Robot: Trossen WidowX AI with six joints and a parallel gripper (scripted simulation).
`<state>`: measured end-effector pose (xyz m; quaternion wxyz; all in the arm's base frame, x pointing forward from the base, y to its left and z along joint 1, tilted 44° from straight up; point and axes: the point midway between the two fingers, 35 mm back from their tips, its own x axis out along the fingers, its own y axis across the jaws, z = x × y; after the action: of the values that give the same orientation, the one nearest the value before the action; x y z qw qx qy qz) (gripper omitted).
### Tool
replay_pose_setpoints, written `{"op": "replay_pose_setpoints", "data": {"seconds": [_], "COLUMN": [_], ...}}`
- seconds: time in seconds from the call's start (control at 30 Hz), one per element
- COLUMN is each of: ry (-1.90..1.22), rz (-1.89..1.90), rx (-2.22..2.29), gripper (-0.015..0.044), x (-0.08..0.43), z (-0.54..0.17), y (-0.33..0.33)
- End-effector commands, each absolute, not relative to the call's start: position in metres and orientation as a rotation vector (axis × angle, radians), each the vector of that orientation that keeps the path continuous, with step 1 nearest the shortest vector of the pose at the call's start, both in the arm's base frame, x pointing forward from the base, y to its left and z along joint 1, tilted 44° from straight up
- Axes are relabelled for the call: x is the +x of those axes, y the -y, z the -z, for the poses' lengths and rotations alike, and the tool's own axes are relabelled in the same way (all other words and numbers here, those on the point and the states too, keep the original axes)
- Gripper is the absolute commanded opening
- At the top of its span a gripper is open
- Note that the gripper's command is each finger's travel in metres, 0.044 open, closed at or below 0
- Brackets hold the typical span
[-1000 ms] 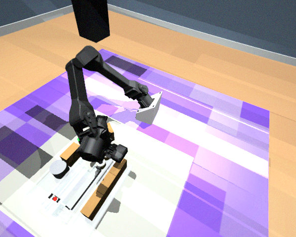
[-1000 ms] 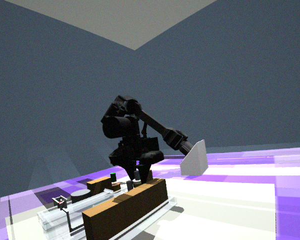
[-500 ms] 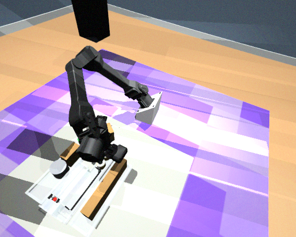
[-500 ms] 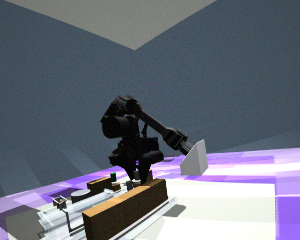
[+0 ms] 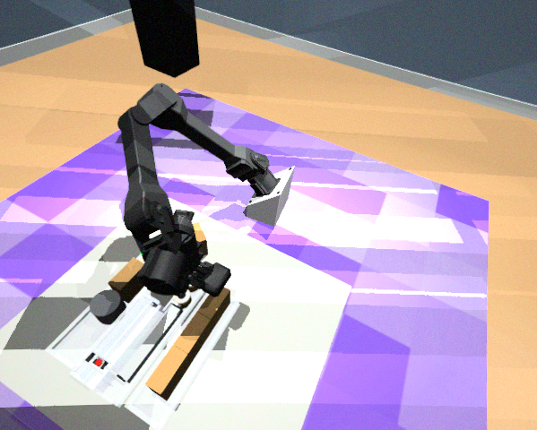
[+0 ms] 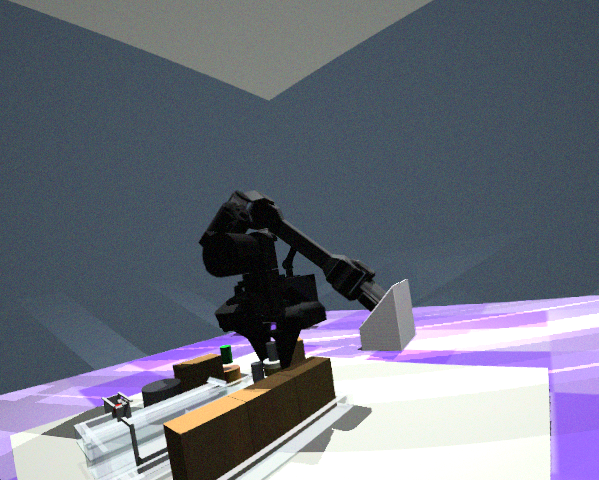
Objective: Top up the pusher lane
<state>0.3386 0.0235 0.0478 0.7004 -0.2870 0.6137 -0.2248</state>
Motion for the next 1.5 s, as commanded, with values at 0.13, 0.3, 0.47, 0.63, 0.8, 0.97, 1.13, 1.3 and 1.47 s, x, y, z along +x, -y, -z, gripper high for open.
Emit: {"op": "replay_pose_setpoints", "data": {"seconds": [0.13, 0.3, 0.47, 0.63, 0.8, 0.97, 1.13, 1.3, 1.47], "ry": [-1.342, -1.342, -1.342, -1.342, -1.342, -1.342, -1.342, -1.342, -1.342], "rz": [0.506, 0.506, 0.506, 0.506, 0.506, 0.506, 0.506, 0.506, 0.507], "rx": [-0.634, -0.634, -0.634, -0.634, -0.634, -0.634, -0.634, -0.634, -0.634], "gripper": [0.0, 0.0, 0.0, 0.0, 0.0, 0.0, 0.0, 0.0, 0.0], "x": [0.345, 0.345, 0.345, 0.346, 0.346, 0.346, 0.346, 0.346, 0.346], "z": [-0.049, -0.048, -0.046, -0.045, -0.044, -0.042, -0.041, -0.04, -0.038], "y": [-0.023, -0.021, -0.02, -0.019, -0.018, -0.016, -0.015, -0.014, -0.013]}}
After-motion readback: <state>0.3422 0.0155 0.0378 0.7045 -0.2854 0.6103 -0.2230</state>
